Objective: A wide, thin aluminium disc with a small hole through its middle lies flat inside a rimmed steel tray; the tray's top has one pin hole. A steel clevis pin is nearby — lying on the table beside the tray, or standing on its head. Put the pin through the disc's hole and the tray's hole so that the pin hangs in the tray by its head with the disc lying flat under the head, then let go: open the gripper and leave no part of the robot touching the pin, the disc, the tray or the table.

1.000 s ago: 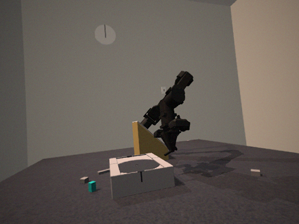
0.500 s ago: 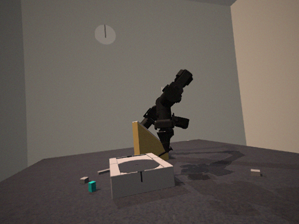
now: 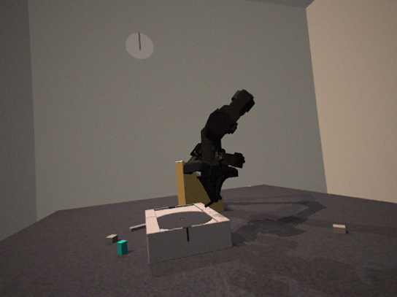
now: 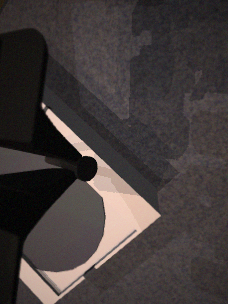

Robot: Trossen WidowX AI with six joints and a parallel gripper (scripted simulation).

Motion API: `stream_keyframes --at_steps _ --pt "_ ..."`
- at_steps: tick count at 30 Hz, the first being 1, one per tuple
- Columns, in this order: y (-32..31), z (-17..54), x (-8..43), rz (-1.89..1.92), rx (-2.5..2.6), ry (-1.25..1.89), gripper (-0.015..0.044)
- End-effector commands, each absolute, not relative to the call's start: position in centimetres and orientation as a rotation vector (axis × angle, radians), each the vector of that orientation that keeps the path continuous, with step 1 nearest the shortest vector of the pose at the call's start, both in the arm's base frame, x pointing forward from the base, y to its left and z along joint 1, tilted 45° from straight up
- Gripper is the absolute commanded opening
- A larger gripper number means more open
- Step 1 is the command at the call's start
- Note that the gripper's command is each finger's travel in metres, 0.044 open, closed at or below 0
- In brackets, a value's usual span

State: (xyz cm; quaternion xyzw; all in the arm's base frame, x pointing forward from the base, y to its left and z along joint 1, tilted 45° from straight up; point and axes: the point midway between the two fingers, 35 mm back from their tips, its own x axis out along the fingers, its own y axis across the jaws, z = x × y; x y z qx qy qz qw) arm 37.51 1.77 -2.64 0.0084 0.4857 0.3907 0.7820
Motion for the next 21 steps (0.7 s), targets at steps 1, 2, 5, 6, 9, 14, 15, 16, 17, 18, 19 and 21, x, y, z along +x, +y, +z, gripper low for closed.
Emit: stream_keyframes --at_steps 1,2,5,6,9,14,15,16,17,18,19,21 --pt "1.3 -3.3 37.6 0.780 0.130 1.121 0.0000" --pt "1.2 -3.3 37.6 0.763 0.159 1.137 0.0000" --pt "0.8 -3.6 37.7 0.709 0.246 1.185 0.0000" --pt "0.6 -3.7 37.8 0.691 0.275 1.200 0.0000" --pt "0.2 -4.0 37.9 0.635 0.362 1.246 0.0000" --pt "-0.4 -4.4 38.0 0.536 0.505 1.318 0.0000" --pt "-0.5 -4.5 38.1 0.515 0.534 1.332 0.0000" --pt "-0.7 -4.6 38.1 0.495 0.562 1.345 0.0000" --pt "-0.8 -4.7 38.1 0.474 0.591 1.359 0.0000" --pt "-0.9 -4.8 38.1 0.452 0.619 1.372 0.0000" --pt "-1.1 -4.9 38.2 0.431 0.648 1.385 0.0000" --pt "-1.3 -5.1 38.2 0.387 0.704 1.410 0.0000"
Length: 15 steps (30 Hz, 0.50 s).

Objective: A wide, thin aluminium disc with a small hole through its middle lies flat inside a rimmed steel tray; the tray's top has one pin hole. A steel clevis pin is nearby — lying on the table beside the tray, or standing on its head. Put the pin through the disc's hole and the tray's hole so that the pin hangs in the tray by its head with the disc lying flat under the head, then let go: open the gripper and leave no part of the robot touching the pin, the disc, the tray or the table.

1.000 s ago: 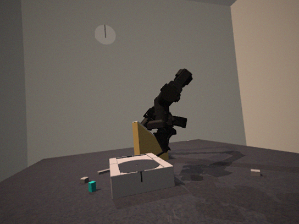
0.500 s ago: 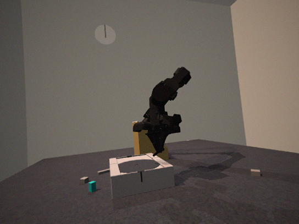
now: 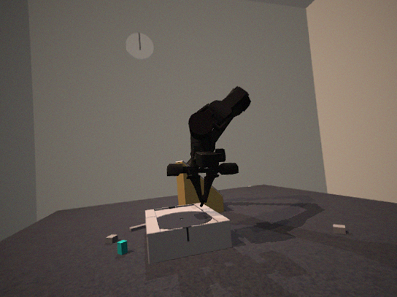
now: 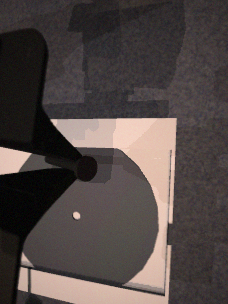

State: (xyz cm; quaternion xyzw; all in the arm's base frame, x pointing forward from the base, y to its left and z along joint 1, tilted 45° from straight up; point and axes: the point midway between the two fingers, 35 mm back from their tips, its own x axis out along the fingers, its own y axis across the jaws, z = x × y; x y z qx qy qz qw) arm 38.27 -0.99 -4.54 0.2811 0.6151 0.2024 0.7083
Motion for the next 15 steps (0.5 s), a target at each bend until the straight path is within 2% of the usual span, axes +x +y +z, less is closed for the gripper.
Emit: stream_keyframes --at_steps 1,15 --pt "-1.4 -5.2 38.2 0.365 0.732 1.422 0.0000" --pt "-3.3 -6.5 38.4 0.030 1.120 1.571 0.0000"
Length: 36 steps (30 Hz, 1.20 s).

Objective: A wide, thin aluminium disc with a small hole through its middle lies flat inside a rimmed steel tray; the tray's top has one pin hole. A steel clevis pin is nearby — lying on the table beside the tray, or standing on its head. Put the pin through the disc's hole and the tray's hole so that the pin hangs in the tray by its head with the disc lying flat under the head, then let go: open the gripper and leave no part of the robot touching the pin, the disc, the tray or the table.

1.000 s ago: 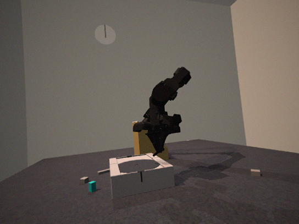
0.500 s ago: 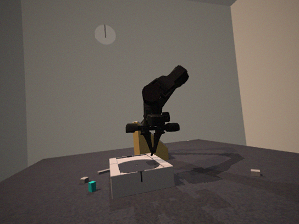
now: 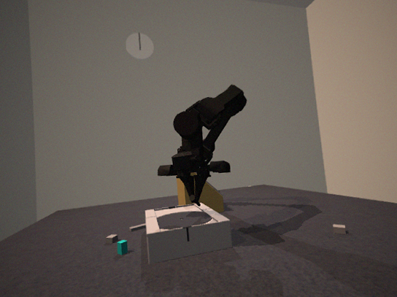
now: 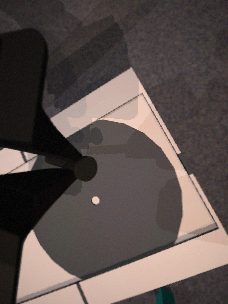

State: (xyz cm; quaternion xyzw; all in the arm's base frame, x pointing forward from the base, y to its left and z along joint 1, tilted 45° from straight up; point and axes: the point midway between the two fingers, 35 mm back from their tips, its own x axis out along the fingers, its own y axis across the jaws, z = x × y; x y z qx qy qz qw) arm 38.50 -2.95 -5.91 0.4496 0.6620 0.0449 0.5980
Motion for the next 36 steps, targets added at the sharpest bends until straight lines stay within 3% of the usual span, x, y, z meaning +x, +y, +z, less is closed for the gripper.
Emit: stream_keyframes --at_steps 1,25,36 --pt "-3.4 -6.5 38.4 0.004 1.147 1.580 0.0000" --pt "-6.2 -8.6 38.1 -0.658 1.732 1.706 0.0000" --pt "-6.4 -8.6 38.1 -0.705 1.712 1.675 0.0000"
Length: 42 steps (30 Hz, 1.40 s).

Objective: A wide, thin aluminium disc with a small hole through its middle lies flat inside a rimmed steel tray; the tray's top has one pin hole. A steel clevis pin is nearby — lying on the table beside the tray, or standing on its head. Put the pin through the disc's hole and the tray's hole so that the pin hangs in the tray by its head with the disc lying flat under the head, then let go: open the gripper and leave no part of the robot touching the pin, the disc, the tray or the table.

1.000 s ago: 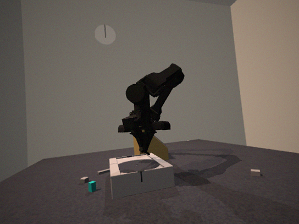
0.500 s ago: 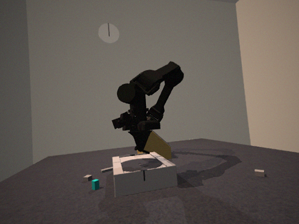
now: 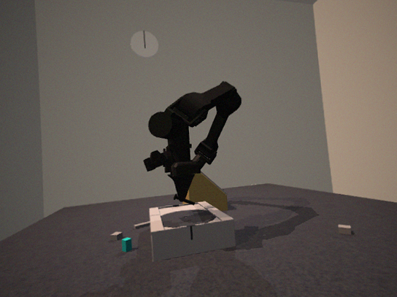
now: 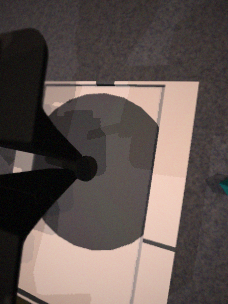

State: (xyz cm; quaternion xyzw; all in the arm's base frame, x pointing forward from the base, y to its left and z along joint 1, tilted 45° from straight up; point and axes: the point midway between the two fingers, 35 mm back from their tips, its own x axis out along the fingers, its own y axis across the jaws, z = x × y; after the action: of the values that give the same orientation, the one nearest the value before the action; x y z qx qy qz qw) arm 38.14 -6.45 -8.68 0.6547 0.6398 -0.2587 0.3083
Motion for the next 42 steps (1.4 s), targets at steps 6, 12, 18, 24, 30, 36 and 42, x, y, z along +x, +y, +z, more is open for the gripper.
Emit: stream_keyframes --at_steps 6,12,18,24,30,36,42 --pt "-6.2 -8.3 38.2 -0.797 1.623 1.583 0.0000" --pt "-5.8 -8.0 38.2 -0.903 1.521 1.472 0.0000" --pt "-5.1 -7.8 38.2 -1.022 1.395 1.335 0.0000" --pt "-4.5 -7.7 38.1 -1.120 1.277 1.212 0.0000" --pt "-3.8 -7.8 38.1 -1.205 1.161 1.091 0.0000" --pt "-3.2 -7.9 38.1 -1.282 1.039 0.964 0.0000" --pt "-2.9 -7.9 38.1 -1.316 0.978 0.899 0.0000"
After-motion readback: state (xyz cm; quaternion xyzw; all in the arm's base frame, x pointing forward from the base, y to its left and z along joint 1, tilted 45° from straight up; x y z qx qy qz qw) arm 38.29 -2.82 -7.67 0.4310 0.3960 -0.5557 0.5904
